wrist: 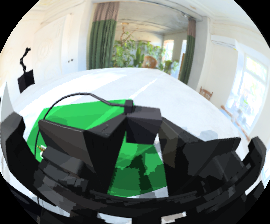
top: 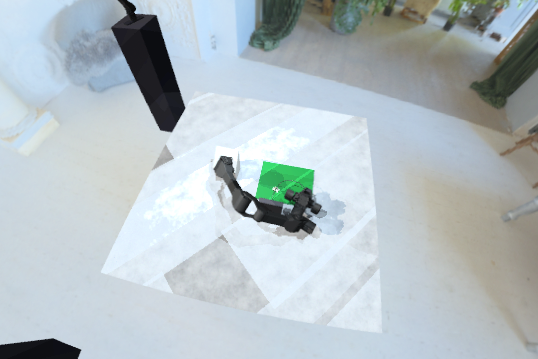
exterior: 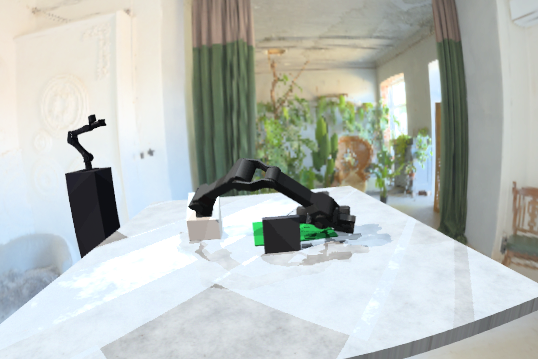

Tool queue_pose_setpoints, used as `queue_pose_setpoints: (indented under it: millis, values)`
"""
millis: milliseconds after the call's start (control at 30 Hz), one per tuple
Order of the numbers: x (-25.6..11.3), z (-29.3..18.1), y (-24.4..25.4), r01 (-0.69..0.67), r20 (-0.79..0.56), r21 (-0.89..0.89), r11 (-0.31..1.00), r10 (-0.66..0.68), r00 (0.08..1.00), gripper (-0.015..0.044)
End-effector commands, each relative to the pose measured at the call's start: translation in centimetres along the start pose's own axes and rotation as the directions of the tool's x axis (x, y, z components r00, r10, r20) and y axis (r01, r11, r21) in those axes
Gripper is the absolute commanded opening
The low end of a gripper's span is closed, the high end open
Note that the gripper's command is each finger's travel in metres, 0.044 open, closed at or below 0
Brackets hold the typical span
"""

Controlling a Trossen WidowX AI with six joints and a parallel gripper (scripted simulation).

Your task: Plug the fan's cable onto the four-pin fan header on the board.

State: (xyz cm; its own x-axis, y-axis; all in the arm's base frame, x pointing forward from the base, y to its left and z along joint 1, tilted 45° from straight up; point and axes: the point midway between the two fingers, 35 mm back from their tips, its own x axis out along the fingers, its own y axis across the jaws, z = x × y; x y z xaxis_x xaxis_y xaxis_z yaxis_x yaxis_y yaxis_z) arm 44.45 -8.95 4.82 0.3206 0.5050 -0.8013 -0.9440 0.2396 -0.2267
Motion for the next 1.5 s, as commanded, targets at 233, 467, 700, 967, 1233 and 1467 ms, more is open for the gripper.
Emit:
queue_pose_setpoints:
  millis: [233, 467, 700, 967, 1233, 1467]
  values:
    - [-0.1, 0.5, 0.0, 0.000, 0.001, 0.000, 1.000, 0.000, 1.000, 0.0000]
    - [0.0, 0.1, -0.1, 0.000, 0.001, -0.002, 1.000, 0.000, 1.000, 0.0000]
    - [0.1, -0.5, -0.2, 0.000, 0.000, -0.003, 1.000, 0.000, 1.000, 0.0000]
    - [0.2, -1.3, -0.2, 0.000, 0.000, -0.003, 1.000, 0.000, 1.000, 0.0000]
    - [0.4, -2.0, -0.2, -0.001, 0.000, -0.003, 1.000, 0.001, 1.000, 0.0000]
    - [0.5, -2.7, -0.2, -0.001, -0.001, -0.003, 1.000, 0.001, 1.000, 0.0000]
